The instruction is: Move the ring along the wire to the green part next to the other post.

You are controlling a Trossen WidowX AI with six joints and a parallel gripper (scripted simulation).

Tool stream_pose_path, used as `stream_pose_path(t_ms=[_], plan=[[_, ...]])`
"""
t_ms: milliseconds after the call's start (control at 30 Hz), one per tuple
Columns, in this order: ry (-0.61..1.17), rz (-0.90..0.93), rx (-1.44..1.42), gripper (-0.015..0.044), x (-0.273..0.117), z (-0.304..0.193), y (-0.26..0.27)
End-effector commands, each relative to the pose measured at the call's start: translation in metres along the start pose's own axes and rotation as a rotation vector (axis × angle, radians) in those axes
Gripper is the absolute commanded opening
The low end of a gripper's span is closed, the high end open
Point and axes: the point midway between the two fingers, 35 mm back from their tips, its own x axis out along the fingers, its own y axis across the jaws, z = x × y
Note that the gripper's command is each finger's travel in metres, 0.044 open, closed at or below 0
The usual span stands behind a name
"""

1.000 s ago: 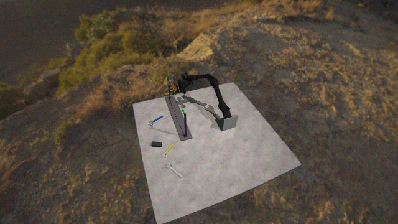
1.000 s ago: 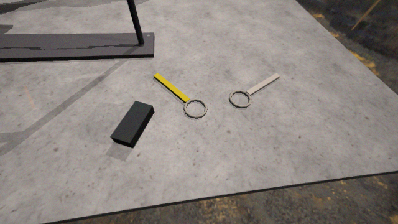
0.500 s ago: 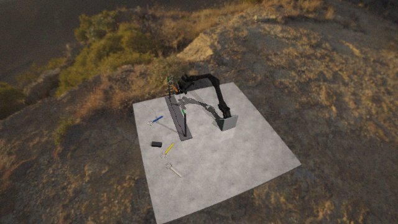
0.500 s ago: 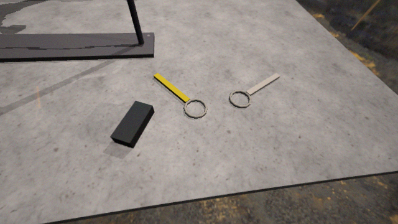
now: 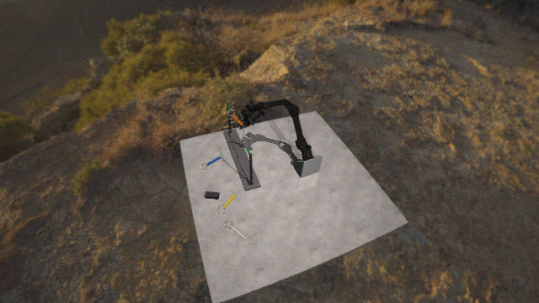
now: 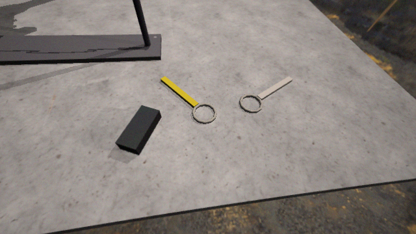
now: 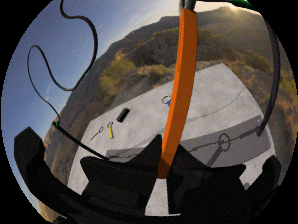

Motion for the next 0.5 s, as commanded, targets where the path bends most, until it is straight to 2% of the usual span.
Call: stream_pose_path(t_ms=[0,467], plan=[[-0.003,0.061,0.095,-0.0150,0.000,0.000,0.019],[-0.010,0.222,0.379,-0.0150,-0.006,0.011,0.066]])
